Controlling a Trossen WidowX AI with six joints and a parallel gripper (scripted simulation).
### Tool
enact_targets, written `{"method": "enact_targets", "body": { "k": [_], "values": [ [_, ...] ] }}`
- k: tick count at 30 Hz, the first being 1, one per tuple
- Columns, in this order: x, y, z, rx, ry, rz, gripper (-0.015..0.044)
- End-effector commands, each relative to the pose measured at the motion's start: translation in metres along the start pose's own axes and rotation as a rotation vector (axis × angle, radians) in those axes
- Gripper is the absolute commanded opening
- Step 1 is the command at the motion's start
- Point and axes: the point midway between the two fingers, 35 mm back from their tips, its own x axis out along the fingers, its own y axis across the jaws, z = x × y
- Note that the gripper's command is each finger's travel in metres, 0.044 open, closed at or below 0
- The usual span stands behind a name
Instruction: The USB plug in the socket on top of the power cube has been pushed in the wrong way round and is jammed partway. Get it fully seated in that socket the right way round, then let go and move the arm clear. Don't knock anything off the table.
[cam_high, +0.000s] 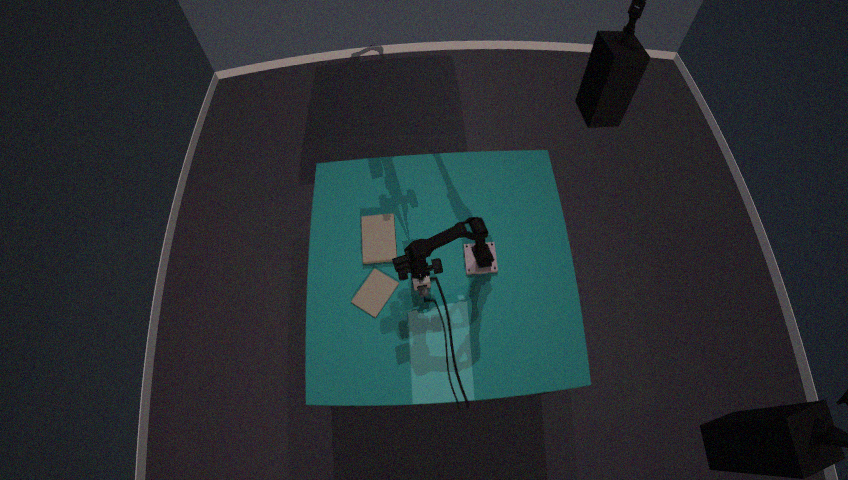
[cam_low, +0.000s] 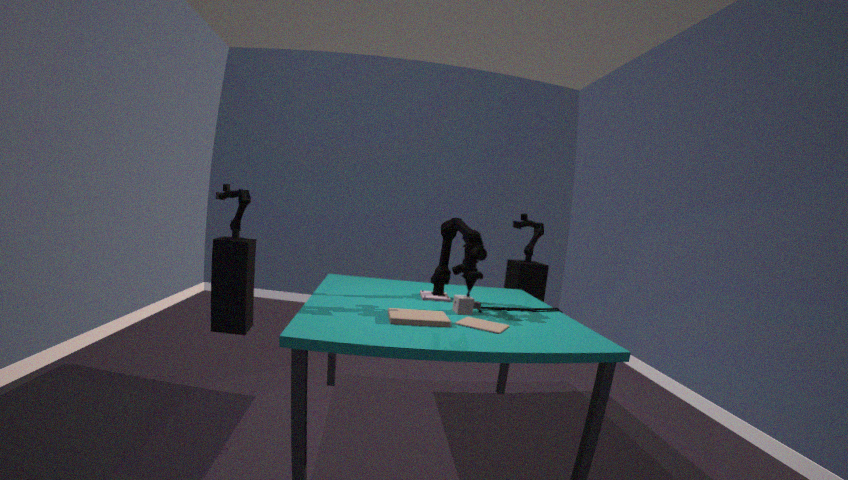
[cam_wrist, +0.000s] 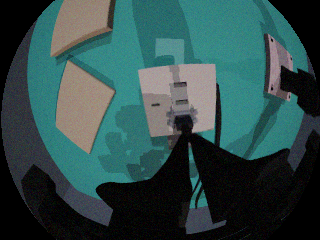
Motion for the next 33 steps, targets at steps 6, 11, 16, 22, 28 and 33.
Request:
{"method": "enact_targets", "body": {
  "k": [6,11,16,22,28,33],
  "values": [
    [0.0023,0.0004,0.0000,-0.003,0.002,0.000,0.0000],
    [0.0029,0.0004,0.0000,-0.003,0.002,0.000,0.0000],
    [0.0034,0.0004,0.0001,-0.003,0.002,0.000,0.0000],
    [0.0042,0.0004,0.0001,-0.003,0.002,0.000,0.0000],
    [0.0048,0.0004,0.0002,-0.003,0.002,0.000,0.0000],
    [0.0048,0.0004,0.0002,-0.003,0.002,0.000,0.0000]
  ]
}}
